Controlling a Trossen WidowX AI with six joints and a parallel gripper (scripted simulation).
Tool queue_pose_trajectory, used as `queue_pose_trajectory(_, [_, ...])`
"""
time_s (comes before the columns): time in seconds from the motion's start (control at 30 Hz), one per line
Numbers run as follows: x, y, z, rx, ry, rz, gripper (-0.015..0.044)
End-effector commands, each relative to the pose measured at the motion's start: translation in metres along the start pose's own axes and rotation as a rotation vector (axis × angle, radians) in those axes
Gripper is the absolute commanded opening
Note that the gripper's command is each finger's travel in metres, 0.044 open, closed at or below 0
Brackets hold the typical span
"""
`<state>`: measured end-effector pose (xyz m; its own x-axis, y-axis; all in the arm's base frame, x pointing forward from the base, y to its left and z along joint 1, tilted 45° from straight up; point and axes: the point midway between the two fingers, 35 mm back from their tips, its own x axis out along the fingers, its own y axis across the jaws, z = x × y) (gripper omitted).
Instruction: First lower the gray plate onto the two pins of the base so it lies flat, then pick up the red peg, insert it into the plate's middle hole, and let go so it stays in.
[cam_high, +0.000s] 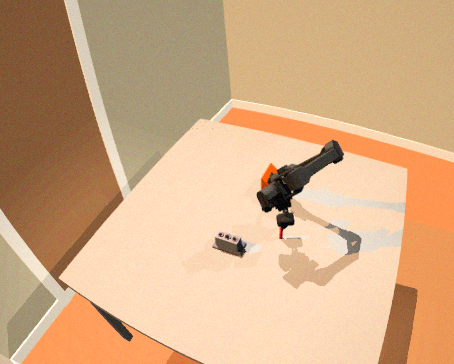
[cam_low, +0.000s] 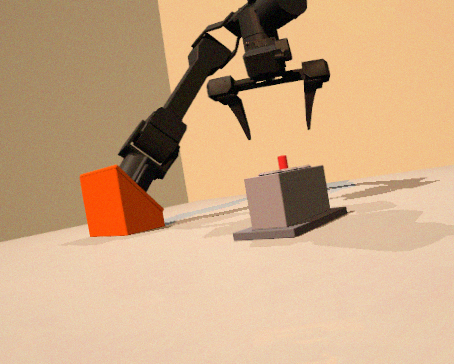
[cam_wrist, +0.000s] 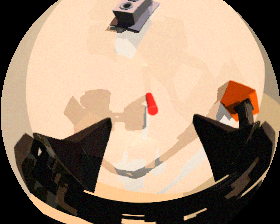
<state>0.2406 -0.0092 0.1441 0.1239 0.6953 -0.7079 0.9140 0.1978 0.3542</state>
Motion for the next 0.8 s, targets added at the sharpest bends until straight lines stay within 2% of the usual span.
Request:
queue_pose_trajectory(0.0, [0.013,-0.003,-0.003,0.003,0.004,0.002,0.0440])
queue_pose_trajectory(0.77, [0.047,-0.002,-0.003,0.003,0.001,0.002,0.0440])
